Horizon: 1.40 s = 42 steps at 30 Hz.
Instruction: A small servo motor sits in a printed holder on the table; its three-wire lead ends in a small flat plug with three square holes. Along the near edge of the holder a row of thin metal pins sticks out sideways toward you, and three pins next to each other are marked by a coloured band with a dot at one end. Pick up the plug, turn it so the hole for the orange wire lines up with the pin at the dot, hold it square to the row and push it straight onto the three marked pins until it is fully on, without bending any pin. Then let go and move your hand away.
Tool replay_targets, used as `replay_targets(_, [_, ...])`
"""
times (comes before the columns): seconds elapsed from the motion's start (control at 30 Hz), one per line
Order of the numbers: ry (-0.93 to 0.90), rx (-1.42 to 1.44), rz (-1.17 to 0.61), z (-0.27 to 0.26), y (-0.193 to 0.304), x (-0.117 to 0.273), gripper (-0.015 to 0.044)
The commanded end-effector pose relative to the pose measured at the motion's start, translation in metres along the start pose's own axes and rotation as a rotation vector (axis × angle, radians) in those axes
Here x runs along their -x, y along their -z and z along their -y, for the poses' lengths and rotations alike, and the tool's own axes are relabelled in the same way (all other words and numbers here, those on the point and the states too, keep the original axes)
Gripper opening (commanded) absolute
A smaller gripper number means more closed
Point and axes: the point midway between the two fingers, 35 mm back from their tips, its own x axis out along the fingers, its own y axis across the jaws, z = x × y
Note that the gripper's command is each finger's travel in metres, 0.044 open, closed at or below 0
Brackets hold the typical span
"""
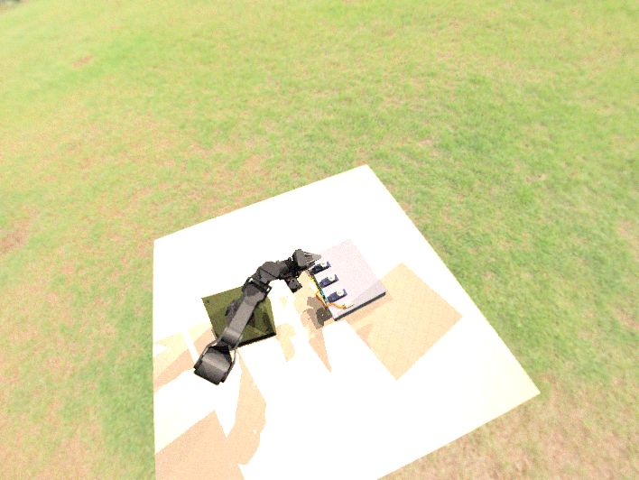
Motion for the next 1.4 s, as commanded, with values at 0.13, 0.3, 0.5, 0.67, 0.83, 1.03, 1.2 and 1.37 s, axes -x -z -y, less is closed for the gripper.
replay_targets(0.13, [-0.003, 0.015, -0.001, -0.003, -0.002, -0.002, 0.0269])
replay_targets(0.3, [-0.012, 0.065, -0.004, -0.013, -0.009, -0.007, 0.0138])
replay_targets(0.5, [-0.030, 0.145, -0.005, -0.028, -0.022, -0.014, 0.0115])
replay_targets(0.67, [-0.047, 0.214, -0.003, -0.040, -0.034, -0.019, 0.0115])
replay_targets(0.83, [-0.066, 0.285, 0.003, -0.053, -0.048, -0.023, 0.0115])
replay_targets(1.03, [-0.092, 0.375, 0.015, -0.067, -0.066, -0.025, 0.0115])
replay_targets(1.2, [-0.113, 0.453, 0.029, -0.080, -0.081, -0.026, 0.0115])
replay_targets(1.37, [-0.135, 0.534, 0.046, -0.091, -0.098, -0.025, 0.0115])
